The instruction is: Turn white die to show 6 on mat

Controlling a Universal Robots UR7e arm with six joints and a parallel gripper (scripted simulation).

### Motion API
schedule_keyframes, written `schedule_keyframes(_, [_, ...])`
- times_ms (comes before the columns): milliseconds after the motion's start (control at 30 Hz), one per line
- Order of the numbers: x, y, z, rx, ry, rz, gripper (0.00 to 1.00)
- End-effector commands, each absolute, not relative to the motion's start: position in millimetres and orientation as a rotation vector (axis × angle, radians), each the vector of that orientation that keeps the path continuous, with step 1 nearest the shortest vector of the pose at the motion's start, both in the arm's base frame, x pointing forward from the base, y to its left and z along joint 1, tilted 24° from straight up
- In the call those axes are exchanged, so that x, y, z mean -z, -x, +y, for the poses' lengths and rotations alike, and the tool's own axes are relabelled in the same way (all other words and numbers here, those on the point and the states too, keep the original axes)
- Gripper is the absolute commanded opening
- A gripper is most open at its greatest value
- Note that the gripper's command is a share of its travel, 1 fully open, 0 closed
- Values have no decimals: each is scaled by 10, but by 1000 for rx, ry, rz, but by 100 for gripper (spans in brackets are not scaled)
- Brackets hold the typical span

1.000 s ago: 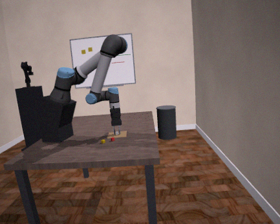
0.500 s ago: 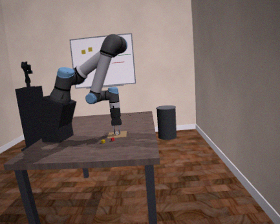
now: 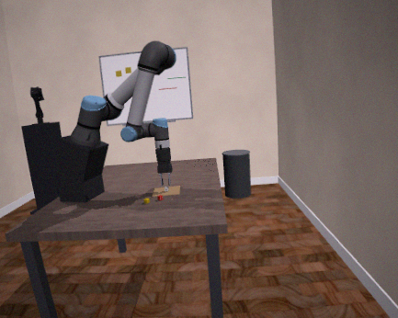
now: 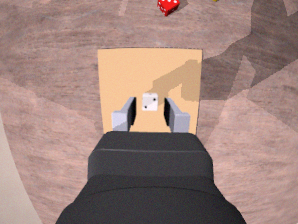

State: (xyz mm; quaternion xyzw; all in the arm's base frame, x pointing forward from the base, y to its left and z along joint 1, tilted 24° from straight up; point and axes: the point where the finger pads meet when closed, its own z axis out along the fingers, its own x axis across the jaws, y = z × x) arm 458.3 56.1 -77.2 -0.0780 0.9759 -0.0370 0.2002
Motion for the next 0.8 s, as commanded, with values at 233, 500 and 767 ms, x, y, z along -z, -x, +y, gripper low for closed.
schedule_keyframes(233, [388,-4423,579,103,218,2727,70])
schedule_keyframes(500, [267,-4371,584,103,218,2727,70])
schedule_keyframes(767, [214,-4348,586,103,218,2727,70])
